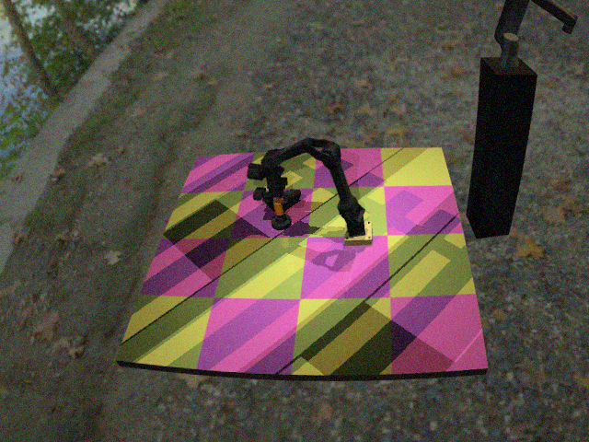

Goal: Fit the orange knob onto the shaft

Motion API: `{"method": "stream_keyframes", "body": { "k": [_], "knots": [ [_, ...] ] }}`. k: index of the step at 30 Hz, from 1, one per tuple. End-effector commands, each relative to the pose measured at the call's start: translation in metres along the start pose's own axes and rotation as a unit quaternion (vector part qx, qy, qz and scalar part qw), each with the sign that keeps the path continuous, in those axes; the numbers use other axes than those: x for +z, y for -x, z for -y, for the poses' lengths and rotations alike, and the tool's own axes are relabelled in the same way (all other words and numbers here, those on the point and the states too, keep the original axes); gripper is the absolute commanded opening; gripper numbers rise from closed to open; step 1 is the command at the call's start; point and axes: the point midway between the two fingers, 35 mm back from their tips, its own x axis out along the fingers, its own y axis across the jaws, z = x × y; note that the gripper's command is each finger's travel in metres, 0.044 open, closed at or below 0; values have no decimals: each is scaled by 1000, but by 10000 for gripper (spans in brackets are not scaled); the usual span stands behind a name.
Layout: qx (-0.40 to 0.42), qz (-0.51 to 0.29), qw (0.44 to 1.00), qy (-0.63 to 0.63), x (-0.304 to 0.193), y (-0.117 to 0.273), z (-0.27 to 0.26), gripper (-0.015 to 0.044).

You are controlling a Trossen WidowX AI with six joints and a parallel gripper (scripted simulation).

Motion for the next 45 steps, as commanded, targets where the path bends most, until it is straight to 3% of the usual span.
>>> {"method": "stream_keyframes", "body": {
  "k": [1, 5, 35, 45],
  "knots": [
    [2, 0, 999, -36, 0, 3, -2, 0],
    [2, 0, 995, -97, 1, 2, -4, 0],
    [2, 0, 995, -97, 0, 2, 0, 0],
    [2, 0, 980, -201, 0, 1, -5, 0]
  ]
}}
